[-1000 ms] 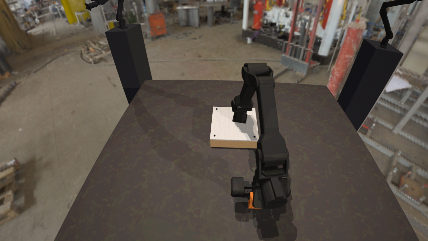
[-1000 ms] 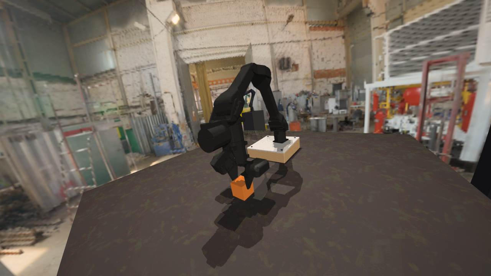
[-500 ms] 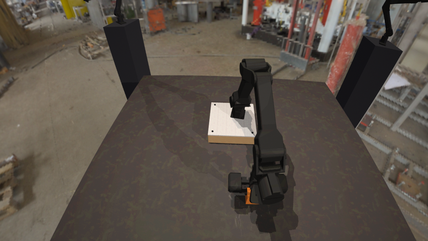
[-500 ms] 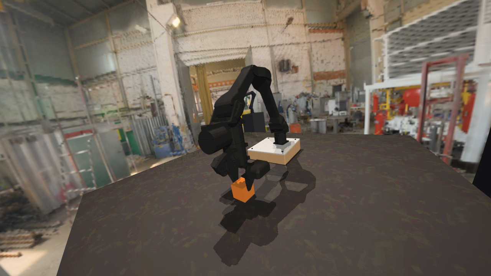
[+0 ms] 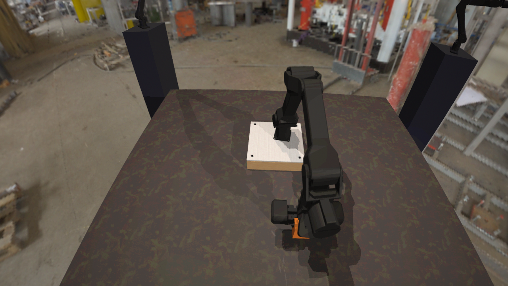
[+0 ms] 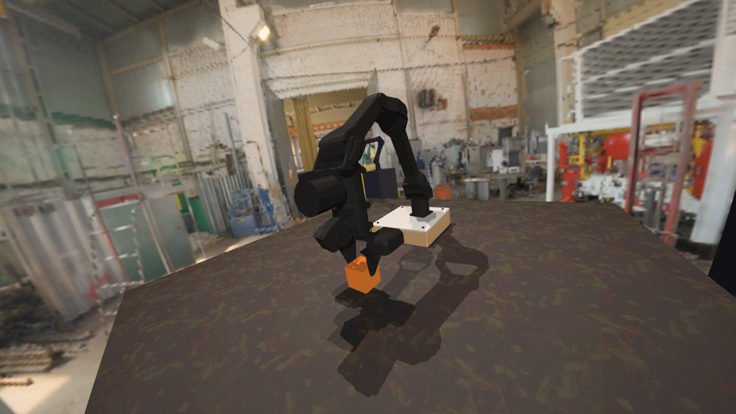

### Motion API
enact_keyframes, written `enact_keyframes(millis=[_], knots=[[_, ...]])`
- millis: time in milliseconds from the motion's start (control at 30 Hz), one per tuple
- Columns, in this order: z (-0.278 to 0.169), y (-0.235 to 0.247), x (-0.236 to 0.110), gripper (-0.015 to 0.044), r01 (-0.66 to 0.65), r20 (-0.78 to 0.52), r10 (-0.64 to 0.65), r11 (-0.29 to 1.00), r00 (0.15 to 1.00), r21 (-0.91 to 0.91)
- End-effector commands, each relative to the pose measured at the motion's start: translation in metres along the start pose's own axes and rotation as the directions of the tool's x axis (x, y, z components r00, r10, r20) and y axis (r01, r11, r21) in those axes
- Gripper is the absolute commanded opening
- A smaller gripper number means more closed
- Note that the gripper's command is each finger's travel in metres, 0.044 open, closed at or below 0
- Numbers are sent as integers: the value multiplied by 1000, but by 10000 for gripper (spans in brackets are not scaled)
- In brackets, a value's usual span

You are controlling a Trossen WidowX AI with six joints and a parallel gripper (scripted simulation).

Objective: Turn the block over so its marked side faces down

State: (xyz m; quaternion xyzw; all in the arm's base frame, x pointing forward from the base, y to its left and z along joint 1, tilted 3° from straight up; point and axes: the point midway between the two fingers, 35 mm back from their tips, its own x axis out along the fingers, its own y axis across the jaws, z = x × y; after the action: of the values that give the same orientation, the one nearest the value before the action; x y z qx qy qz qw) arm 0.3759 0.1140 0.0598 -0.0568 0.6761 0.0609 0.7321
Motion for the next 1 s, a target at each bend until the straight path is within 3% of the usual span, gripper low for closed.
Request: enact_keyframes(millis=[0, 967], knots=[[2, 1, -3, 0, -3, 43, 4, 1000, 999, -3], [-1, 1, 4, 0, -3, 454, 4, 1000, 891, -3]])
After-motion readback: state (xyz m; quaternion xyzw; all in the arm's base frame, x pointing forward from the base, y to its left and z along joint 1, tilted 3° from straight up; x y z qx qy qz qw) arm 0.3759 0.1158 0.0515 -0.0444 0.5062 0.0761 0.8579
